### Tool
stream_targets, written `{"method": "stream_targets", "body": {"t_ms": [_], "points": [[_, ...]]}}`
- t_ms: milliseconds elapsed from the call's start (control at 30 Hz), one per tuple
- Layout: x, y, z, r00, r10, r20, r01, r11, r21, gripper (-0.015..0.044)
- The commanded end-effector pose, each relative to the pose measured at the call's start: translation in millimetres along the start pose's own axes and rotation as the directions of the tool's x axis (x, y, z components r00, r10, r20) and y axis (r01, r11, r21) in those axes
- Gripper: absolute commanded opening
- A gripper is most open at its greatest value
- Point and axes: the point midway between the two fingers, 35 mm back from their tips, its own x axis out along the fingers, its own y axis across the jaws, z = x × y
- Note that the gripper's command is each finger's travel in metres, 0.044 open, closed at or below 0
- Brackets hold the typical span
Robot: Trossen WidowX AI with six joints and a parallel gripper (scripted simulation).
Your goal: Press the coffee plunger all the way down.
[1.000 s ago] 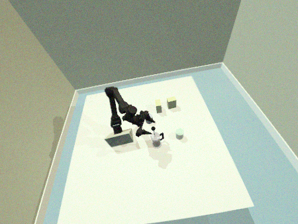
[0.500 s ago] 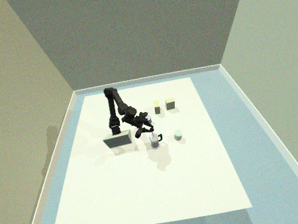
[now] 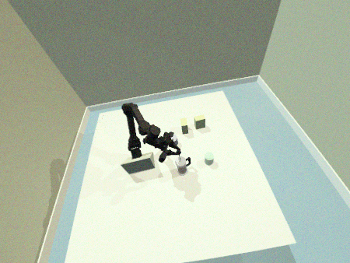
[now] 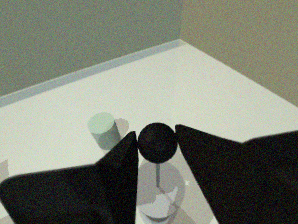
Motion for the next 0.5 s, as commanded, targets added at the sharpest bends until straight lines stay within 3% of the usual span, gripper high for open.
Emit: {"method": "stream_targets", "body": {"t_ms": [0, 467], "points": [[5.3, -0.4, -7.5, 1.0, -0.004, -0.01, 0.004, 1.0, 0.005, 0.0124], [19.9, -1.9, -25.7, 1.0, -0.005, -0.011, 0.005, 1.0, 0.005, 0.0124]]}}
